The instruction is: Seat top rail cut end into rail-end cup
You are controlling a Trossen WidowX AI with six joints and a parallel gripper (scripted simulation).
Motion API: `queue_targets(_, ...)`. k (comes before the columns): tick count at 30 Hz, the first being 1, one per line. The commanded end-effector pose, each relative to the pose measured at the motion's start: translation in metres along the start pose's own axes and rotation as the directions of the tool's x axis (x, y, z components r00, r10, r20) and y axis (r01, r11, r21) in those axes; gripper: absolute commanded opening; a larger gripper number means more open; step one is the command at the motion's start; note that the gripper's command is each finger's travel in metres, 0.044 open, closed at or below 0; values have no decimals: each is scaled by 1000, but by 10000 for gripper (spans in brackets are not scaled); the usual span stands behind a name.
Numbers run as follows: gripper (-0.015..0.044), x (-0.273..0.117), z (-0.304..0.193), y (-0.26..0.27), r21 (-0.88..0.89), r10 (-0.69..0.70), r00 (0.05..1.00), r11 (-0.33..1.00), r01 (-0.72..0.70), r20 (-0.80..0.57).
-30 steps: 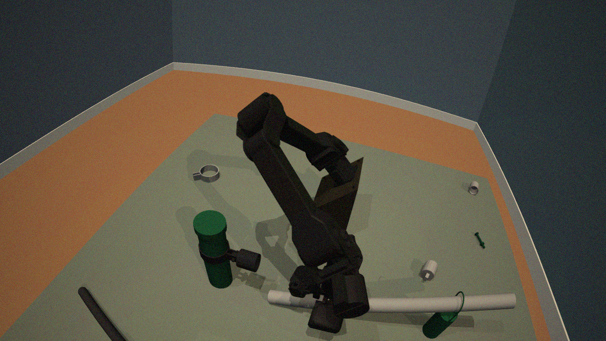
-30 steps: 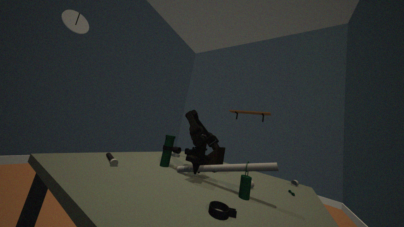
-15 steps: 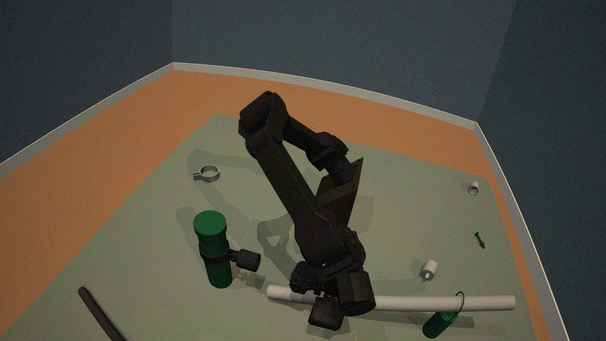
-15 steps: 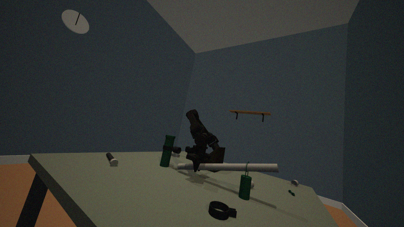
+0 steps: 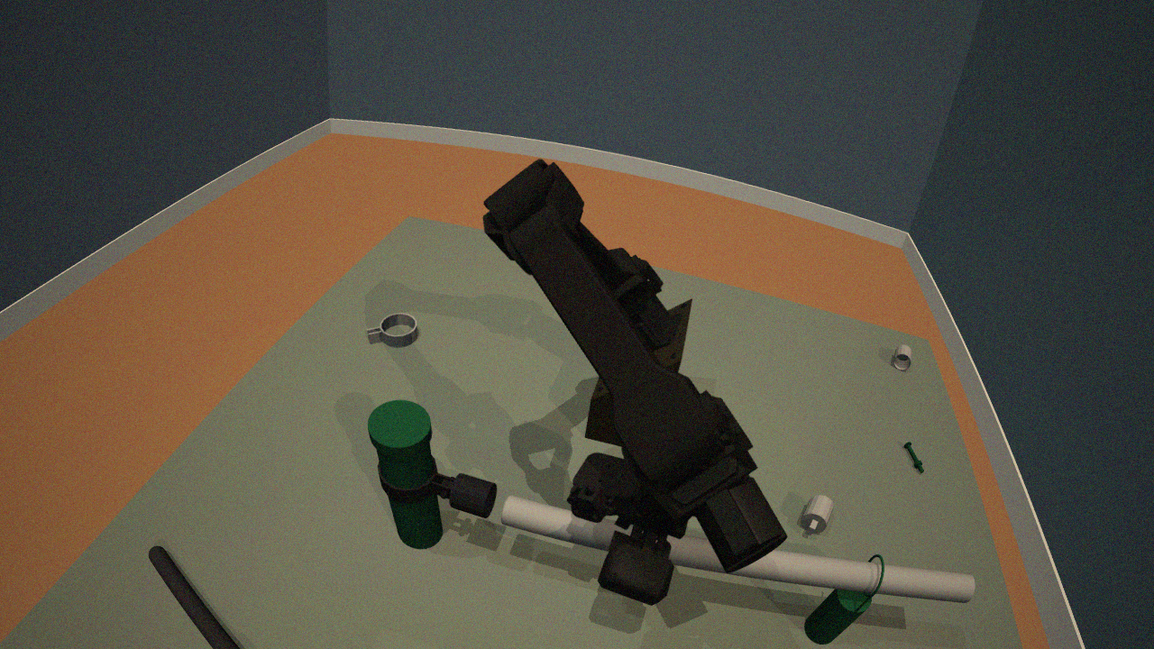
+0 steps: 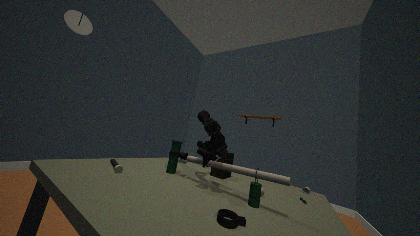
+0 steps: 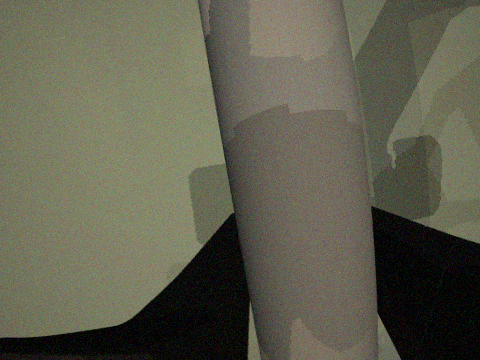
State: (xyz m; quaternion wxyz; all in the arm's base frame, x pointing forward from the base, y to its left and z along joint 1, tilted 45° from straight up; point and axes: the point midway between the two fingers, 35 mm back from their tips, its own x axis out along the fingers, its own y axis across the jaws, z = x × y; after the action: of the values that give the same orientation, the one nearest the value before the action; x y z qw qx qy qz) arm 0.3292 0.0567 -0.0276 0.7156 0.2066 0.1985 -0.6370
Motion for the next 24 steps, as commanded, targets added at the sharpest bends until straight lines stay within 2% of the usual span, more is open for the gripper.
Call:
queue_targets(1, 0, -6, 3, 1, 3, 10, 1000, 1000, -10, 25)
queue_targets(24, 0, -7, 3, 2, 0, 4, 1000, 1000, -4, 6)
